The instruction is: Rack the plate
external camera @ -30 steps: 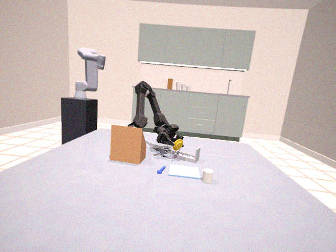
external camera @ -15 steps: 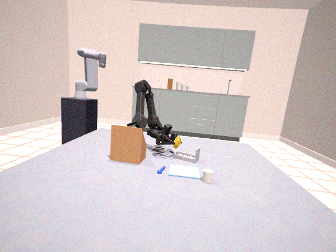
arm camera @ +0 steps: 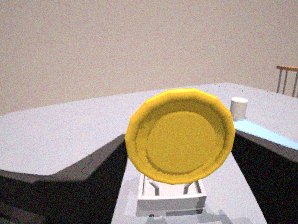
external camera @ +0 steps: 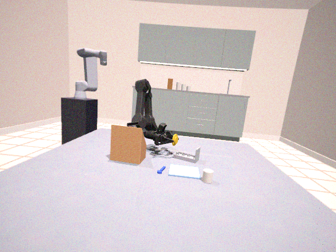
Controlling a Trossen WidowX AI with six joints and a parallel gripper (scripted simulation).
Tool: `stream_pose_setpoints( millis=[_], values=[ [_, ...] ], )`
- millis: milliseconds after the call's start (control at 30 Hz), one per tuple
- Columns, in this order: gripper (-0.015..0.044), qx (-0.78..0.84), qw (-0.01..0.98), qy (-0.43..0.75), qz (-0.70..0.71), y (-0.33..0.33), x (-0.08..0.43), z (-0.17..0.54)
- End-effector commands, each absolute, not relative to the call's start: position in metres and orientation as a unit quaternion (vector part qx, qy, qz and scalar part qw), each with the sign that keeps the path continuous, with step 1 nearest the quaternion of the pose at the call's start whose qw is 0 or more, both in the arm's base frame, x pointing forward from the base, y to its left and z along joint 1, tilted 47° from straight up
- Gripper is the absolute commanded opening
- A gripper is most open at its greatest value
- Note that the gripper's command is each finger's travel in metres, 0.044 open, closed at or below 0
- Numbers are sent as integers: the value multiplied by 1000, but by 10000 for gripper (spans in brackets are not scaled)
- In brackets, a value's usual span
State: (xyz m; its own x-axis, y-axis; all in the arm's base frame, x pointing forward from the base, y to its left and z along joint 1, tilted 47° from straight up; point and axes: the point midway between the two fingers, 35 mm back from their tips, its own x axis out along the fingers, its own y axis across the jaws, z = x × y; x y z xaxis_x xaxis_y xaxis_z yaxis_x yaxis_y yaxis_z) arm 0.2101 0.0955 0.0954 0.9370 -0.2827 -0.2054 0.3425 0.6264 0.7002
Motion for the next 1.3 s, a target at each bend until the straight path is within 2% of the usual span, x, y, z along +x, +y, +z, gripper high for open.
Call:
stream_pose_setpoints(
  millis=[0, 1267],
  values=[
    [0, 400, 899, 32, -173, 95, 210, 97],
    [0, 407, 896, 32, -172, 107, 249, 70]
  ],
)
